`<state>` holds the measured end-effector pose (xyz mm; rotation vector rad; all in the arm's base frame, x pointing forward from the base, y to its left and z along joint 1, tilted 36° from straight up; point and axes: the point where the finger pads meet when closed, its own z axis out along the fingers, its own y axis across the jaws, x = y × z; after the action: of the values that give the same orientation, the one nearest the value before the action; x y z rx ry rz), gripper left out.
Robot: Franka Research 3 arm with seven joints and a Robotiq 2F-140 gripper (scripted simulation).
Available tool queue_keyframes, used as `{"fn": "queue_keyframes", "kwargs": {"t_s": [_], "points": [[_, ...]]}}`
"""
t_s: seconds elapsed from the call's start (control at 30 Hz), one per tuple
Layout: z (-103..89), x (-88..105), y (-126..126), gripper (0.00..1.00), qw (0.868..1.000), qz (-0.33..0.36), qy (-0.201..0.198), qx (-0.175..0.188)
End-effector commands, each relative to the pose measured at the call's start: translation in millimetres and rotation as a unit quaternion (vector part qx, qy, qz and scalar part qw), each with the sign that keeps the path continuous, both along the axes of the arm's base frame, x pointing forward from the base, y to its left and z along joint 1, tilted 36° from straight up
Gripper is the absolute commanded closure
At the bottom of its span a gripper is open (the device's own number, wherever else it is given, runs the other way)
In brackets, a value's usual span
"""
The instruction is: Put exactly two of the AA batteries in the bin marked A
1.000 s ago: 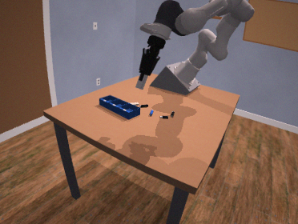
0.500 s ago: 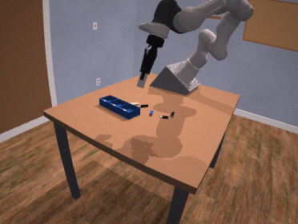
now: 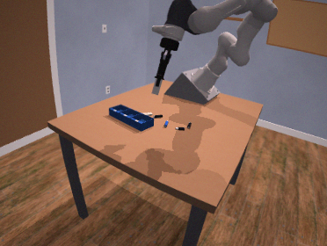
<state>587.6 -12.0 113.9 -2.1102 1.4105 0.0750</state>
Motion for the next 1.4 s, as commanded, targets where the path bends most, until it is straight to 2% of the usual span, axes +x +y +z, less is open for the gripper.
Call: {"fn": "queue_keyframes", "kwargs": {"t_s": [0.0, 0.07, 0.13, 0.33, 0.37, 0.5, 0.57, 0.7, 0.77, 0.9, 0.97, 1.1, 1.17, 1.3, 1.37], "points": [[-1.3, -6.8, 2, 0.95, 0.997, 0.070, -0.033, -0.012], [-1.3, -6.8, 2, 0.95, 0.996, 0.083, -0.039, -0.015], [-3.7, -16.5, -2, 0.95, 0.994, 0.098, -0.040, -0.018], [-3.7, -16.5, -2, 0.95, 0.991, 0.125, -0.052, -0.023], [-5.6, -24.1, -5, 0.95, 0.988, 0.144, -0.058, -0.026], [-6.1, -26.4, -6, 0.95, 0.983, 0.170, -0.067, -0.030], [-8.4, -36.6, -9, 0.95, 0.979, 0.187, -0.069, -0.032], [-8.4, -36.6, -9, 0.95, 0.973, 0.211, -0.080, -0.035], [-10.5, -47.1, -13, 0.95, 0.970, 0.227, -0.082, -0.037], [-10.5, -47.1, -13, 0.95, 0.966, 0.240, -0.088, -0.038], [-12.4, -57.8, -17, 0.95, 0.959, 0.266, -0.095, -0.040], [-12.4, -57.8, -17, 0.95, 0.950, 0.290, -0.106, -0.043], [-14.2, -68.7, -20, 0.95, 0.945, 0.305, -0.108, -0.043], [-14.2, -68.7, -20, 0.95, 0.935, 0.330, -0.120, -0.045], [-15.9, -79.9, -24, 0.95, 0.930, 0.344, -0.122, -0.044]]}}
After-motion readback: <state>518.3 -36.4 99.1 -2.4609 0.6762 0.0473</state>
